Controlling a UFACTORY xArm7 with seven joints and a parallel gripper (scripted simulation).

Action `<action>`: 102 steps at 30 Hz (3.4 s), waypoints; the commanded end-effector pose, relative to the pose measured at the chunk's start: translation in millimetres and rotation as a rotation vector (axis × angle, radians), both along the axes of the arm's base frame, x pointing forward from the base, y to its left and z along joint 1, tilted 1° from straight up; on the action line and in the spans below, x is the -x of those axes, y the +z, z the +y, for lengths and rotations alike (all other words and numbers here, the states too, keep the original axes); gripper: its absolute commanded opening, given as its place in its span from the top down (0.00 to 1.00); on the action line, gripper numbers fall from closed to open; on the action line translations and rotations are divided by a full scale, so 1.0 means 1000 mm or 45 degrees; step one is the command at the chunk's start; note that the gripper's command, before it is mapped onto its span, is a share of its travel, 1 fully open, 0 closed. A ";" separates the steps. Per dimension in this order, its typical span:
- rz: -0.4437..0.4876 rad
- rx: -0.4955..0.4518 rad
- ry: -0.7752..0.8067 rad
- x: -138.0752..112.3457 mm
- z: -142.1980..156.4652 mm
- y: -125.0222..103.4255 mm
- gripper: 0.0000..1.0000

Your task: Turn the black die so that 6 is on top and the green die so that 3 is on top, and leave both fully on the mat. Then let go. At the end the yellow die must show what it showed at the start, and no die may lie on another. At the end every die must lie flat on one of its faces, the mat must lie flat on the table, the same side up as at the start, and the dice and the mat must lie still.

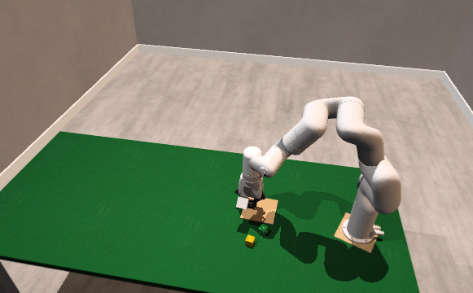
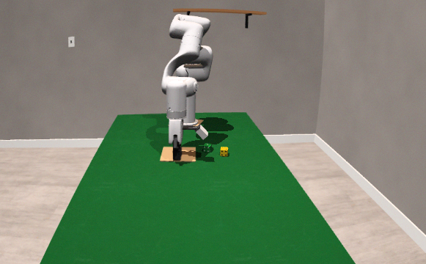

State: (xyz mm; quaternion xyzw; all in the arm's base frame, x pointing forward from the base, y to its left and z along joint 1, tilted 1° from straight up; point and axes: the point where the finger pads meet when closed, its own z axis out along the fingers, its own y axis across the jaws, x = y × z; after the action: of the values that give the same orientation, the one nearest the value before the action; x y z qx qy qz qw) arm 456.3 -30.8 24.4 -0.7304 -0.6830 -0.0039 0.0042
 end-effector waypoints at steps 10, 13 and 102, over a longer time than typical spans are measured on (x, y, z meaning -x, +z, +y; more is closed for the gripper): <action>-0.005 0.000 0.000 -0.002 0.000 0.001 0.69; -0.005 0.000 0.000 -0.002 0.000 0.001 0.65; -0.006 -0.007 0.542 0.023 0.046 0.089 0.00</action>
State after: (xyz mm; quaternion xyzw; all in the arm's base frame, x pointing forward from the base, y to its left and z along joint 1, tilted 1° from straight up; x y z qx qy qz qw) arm 436.8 6.3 111.7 -0.6033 -0.7975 -0.0016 0.0058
